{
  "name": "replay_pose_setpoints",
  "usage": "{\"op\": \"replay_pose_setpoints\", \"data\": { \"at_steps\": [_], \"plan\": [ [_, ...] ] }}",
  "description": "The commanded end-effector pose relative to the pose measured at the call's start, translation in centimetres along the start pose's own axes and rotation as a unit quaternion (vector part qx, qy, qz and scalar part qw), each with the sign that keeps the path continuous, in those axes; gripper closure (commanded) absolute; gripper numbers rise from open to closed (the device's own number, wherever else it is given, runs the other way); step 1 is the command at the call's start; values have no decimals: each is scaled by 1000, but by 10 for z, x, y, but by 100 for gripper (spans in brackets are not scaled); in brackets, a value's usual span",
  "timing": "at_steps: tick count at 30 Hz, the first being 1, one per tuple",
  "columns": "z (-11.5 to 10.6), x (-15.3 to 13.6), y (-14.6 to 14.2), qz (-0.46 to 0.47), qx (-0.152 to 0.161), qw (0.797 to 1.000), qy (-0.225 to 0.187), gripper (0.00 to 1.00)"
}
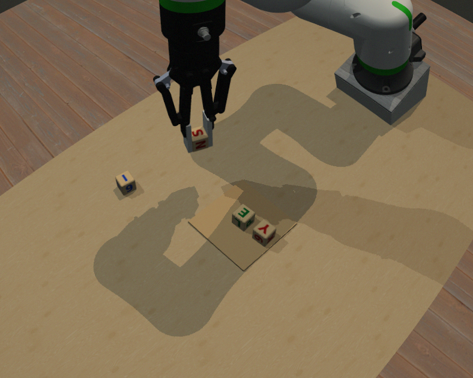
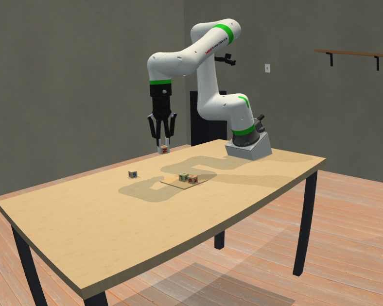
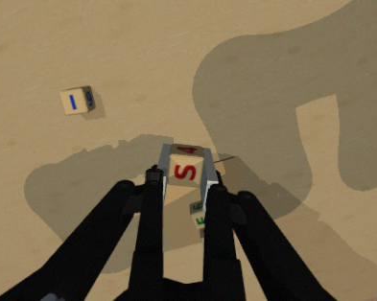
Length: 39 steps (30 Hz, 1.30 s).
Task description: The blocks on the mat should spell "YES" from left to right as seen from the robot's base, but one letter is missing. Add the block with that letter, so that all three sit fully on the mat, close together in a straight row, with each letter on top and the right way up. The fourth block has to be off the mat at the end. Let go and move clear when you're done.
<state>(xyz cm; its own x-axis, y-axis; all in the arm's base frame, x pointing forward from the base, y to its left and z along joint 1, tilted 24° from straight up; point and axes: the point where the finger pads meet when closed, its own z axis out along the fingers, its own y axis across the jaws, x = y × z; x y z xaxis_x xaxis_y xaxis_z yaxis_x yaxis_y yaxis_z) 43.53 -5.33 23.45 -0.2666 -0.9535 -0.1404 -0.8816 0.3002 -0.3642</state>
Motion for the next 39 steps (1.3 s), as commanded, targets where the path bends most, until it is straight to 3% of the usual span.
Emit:
{"op": "replay_pose_setpoints", "data": {
  "at_steps": [1, 14, 31, 39],
  "plan": [
    [-1, -25, 4, -69, 2, 998, 2, 84],
    [-6, -80, 19, -227, 8, 974, 1, 84],
    [-5, -81, 19, -229, 9, 973, 1, 84],
    [14, -81, 19, -229, 9, 973, 1, 84]
  ]
}}
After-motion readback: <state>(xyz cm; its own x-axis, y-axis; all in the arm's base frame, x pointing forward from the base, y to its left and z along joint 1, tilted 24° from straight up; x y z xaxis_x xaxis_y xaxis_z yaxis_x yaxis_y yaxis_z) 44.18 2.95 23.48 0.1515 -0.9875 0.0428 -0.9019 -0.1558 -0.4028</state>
